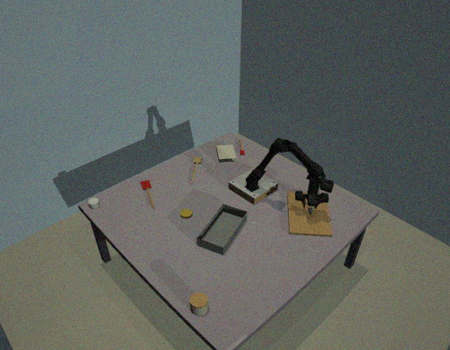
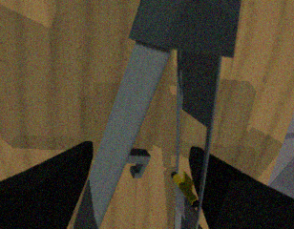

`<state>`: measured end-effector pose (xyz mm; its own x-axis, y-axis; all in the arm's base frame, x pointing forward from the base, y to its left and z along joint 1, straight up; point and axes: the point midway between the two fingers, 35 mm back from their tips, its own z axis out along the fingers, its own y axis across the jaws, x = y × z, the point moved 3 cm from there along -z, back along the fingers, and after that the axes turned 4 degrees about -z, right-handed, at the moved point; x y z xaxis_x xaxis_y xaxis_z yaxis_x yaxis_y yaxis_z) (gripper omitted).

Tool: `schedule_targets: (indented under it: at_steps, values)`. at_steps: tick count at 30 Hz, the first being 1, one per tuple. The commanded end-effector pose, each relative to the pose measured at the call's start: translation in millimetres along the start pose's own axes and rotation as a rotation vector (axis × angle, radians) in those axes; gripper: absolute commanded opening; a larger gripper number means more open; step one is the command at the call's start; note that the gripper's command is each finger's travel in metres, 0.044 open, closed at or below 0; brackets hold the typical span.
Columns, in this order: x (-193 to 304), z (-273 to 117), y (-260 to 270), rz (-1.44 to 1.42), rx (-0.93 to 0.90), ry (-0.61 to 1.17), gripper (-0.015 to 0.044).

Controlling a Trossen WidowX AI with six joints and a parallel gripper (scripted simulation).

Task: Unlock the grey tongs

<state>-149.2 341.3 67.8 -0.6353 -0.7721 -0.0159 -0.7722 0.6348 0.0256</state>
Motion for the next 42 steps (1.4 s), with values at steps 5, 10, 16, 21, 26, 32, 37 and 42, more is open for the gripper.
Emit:
schedule_targets:
  at_steps: [5, 10, 16, 21, 26, 32, 37, 42]
  values:
    - [0.0, -0.2, 0.0, 0.0, 0.0, 0.0, 0.044]
    - [-4.3, -18.0, -28.9, -0.002, 0.002, 0.0, 0.044]
    - [-1.4, -51.3, -105.1, -0.004, 0.007, 0.001, 0.044]
    - [9.2, -62.1, -149.3, -0.006, 0.009, 0.002, 0.044]
    - [9.0, -67.9, -148.7, -0.005, 0.008, 0.0, 0.044]
    - [10.2, -111.8, -148.1, 0.003, 0.003, -0.007, 0.044]
    - [10.4, -113.7, -148.3, 0.003, 0.003, -0.007, 0.044]
    - [10.4, -113.7, -148.3, 0.003, 0.003, -0.007, 0.044]
